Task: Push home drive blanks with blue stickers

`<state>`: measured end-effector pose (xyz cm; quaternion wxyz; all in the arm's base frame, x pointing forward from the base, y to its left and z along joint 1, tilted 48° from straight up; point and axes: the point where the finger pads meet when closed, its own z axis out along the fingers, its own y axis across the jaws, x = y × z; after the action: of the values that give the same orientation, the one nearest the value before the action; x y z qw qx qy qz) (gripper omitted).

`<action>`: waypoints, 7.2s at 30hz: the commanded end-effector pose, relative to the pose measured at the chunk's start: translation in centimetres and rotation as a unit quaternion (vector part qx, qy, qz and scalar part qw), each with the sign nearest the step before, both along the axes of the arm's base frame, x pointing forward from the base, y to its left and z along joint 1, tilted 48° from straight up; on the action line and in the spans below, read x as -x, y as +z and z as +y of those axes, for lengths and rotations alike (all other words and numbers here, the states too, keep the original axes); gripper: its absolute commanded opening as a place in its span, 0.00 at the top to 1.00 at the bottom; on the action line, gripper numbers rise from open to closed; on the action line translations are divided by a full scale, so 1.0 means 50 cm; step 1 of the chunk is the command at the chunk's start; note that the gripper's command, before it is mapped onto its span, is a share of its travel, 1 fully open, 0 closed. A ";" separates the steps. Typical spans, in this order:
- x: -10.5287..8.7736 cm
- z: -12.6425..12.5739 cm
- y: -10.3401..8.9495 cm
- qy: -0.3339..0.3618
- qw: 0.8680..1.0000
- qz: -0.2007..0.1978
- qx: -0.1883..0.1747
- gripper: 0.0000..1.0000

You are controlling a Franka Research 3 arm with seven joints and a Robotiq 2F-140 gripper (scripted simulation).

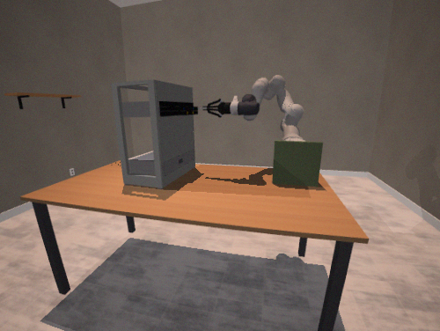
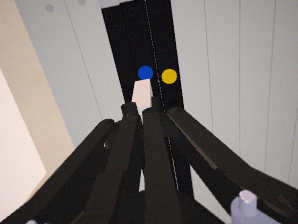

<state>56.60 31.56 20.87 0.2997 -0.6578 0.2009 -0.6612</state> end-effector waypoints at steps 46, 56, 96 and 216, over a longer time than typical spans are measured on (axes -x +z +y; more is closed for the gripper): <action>-0.077 -0.045 0.070 0.005 1.000 0.013 -0.001 1.00; -0.077 -0.045 0.070 0.005 1.000 0.013 -0.001 1.00; -0.080 -0.041 0.051 0.005 1.000 0.013 -0.001 1.00; -0.099 -0.036 0.058 0.005 1.000 0.013 -0.001 1.00</action>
<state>61.39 29.89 24.07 0.3045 -0.6642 0.2039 -0.6516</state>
